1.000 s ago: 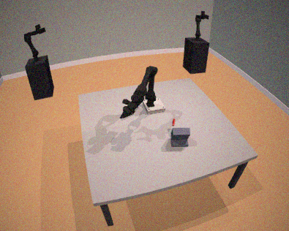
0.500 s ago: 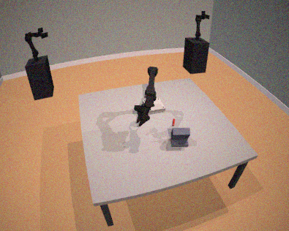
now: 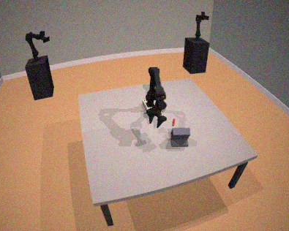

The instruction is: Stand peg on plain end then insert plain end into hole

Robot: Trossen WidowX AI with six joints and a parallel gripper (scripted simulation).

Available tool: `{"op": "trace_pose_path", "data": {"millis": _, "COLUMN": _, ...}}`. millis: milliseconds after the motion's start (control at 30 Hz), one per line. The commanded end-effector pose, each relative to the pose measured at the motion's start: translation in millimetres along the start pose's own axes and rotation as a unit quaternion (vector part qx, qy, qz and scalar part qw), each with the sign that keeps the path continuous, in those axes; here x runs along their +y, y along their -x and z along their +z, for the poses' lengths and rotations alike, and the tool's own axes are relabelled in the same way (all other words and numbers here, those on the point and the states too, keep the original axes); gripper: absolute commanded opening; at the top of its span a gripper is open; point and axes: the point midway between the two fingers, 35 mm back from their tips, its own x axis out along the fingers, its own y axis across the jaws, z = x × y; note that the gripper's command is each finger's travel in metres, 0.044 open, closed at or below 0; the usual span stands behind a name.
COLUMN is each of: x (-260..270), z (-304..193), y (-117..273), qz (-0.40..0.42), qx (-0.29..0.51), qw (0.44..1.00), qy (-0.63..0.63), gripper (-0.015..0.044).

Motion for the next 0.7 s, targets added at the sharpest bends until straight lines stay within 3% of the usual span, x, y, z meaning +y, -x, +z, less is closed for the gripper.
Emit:
{"op": "trace_pose_path", "data": {"millis": 0, "x": 6, "z": -32, "y": 3, "qz": -0.004, "qx": 0.042, "qw": 0.997, "qy": 0.063, "gripper": 0.044}}
{"op": "trace_pose_path", "data": {"millis": 667, "x": -2, "z": -173, "y": 50, "qz": -0.014, "qx": 0.204, "qw": 0.919, "qy": 0.336, "gripper": 0.044}}
